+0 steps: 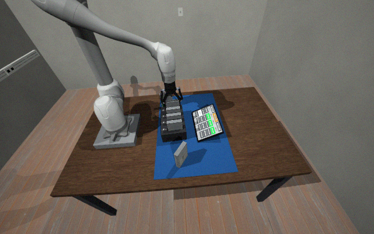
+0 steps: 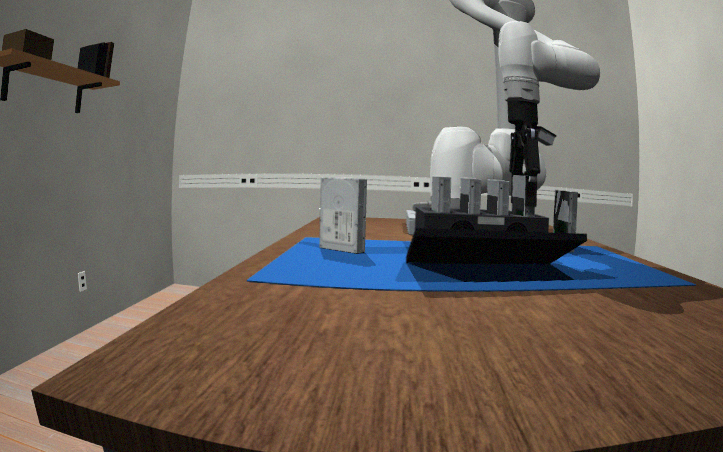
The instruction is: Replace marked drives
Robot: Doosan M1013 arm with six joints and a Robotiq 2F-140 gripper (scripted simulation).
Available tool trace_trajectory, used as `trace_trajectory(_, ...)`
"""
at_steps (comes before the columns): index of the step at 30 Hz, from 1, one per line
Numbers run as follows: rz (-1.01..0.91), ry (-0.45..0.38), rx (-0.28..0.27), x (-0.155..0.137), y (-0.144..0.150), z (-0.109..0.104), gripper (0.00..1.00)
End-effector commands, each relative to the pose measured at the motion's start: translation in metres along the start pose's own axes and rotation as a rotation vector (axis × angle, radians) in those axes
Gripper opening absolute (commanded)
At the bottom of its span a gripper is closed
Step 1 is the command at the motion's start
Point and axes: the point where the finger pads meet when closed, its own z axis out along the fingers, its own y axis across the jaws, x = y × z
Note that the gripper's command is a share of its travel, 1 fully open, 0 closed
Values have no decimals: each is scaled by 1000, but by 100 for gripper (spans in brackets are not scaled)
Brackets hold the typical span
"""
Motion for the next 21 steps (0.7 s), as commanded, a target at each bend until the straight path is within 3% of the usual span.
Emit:
trace_trajectory(1, 0, 0, -1, 0, 0, -1, 71)
trace_trajectory(6, 0, 0, -1, 0, 0, -1, 70)
trace_trajectory(7, 0, 0, -1, 0, 0, -1, 10)
trace_trajectory(21, 0, 0, -1, 0, 0, -1, 10)
